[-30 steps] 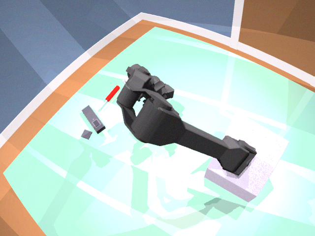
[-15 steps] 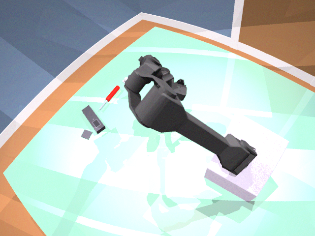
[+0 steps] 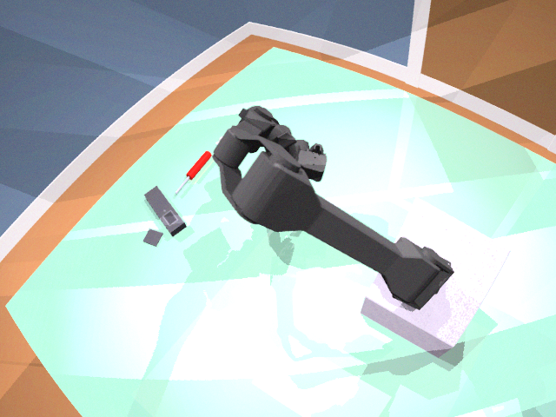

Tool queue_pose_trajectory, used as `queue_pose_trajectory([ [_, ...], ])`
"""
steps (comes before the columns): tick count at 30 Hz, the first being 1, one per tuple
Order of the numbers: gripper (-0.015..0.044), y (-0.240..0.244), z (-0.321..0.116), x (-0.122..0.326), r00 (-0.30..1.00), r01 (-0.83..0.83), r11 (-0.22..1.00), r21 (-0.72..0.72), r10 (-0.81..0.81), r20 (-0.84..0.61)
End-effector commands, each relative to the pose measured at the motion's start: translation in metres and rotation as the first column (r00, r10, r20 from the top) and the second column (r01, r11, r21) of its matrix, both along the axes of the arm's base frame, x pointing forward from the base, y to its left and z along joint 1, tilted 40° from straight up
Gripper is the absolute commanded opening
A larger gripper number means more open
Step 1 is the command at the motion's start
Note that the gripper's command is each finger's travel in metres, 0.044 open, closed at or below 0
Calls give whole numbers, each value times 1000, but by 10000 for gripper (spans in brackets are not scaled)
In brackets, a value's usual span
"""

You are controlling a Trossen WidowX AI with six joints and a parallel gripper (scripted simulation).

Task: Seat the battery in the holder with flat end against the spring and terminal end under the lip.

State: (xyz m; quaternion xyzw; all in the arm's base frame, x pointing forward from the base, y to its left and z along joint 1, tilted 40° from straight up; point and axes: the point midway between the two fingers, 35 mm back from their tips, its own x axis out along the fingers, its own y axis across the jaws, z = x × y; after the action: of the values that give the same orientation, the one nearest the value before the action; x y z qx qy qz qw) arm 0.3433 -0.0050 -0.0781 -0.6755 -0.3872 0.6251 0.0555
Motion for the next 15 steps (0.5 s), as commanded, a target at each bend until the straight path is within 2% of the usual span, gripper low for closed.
queue_pose_trajectory([
  [1, 60, 9, -13, -2, 996, -55, 998, -41, 52, -68],
  [15, 60, 13, -18, -1, 989, -99, 993, -62, 91, -119],
])
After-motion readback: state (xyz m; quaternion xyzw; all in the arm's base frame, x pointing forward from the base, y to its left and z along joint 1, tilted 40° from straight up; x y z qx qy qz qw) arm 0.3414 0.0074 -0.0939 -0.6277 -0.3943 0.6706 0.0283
